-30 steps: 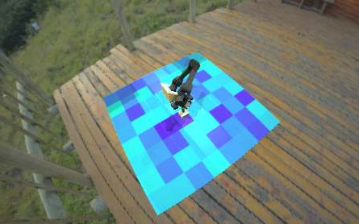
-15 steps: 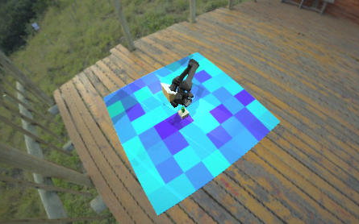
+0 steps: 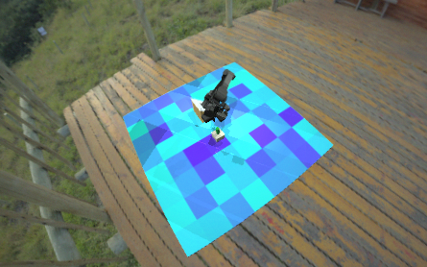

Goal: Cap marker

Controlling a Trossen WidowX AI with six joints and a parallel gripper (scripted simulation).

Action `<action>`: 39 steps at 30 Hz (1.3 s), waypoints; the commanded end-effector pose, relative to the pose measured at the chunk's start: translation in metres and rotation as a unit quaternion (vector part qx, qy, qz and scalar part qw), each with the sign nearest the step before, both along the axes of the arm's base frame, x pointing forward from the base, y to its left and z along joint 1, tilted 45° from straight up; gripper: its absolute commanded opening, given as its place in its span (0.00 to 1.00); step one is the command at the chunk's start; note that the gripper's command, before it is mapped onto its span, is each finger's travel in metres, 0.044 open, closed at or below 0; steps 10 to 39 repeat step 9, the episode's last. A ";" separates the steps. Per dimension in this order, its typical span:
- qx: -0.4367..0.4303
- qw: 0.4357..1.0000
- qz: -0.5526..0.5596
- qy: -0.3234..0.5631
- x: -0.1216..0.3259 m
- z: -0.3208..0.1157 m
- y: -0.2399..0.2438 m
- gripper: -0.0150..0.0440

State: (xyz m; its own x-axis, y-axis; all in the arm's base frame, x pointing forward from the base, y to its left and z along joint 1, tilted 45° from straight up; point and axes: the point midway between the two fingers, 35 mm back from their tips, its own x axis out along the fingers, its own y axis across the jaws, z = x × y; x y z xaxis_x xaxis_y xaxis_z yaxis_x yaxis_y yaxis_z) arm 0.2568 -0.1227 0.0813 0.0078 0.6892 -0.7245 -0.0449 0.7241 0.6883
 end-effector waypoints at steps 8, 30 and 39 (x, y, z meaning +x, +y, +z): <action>-0.001 1.000 0.004 0.000 -0.001 0.000 -0.001 1.00; -0.001 1.000 0.004 0.000 -0.001 0.000 -0.001 1.00; -0.001 1.000 0.004 0.000 -0.001 0.000 -0.001 1.00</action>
